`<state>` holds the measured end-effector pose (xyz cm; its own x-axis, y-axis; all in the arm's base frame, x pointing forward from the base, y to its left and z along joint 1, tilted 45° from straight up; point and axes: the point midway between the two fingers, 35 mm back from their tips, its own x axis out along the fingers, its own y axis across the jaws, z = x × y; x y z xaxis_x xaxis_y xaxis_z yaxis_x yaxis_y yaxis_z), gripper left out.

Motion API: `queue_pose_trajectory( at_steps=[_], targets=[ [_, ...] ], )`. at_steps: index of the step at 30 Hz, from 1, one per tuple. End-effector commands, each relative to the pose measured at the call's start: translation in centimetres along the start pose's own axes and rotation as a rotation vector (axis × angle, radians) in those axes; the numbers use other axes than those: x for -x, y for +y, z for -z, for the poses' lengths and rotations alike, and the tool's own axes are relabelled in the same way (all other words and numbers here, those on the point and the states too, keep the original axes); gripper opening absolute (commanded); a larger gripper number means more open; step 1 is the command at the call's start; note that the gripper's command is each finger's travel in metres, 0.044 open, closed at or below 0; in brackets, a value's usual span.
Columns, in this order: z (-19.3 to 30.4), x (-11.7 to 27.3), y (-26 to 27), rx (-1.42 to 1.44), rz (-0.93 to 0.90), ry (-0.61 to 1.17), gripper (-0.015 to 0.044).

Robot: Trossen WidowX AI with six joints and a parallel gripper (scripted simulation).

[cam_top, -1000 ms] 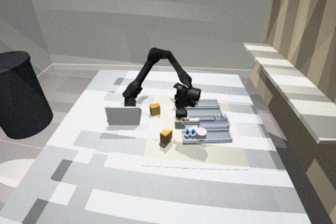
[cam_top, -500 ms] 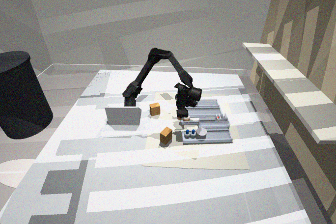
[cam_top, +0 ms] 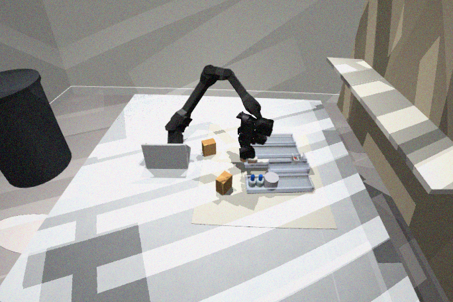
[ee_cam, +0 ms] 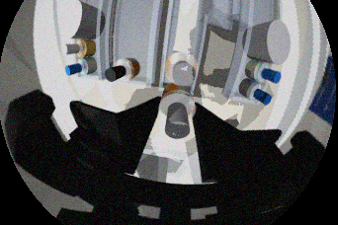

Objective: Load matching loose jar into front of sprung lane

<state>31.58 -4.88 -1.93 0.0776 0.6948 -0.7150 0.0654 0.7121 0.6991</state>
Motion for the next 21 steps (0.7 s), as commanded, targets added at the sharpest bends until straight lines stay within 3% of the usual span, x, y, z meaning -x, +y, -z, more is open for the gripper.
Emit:
queue_pose_trajectory(
  at_steps=[1, 21],
  targets=[
    [-0.89, 0.22, 0.02, 0.009, -0.002, -0.021, 0.0000],
    [-1.61, 0.35, 0.08, 0.009, -0.002, -0.021, 0.0000]
  ],
)
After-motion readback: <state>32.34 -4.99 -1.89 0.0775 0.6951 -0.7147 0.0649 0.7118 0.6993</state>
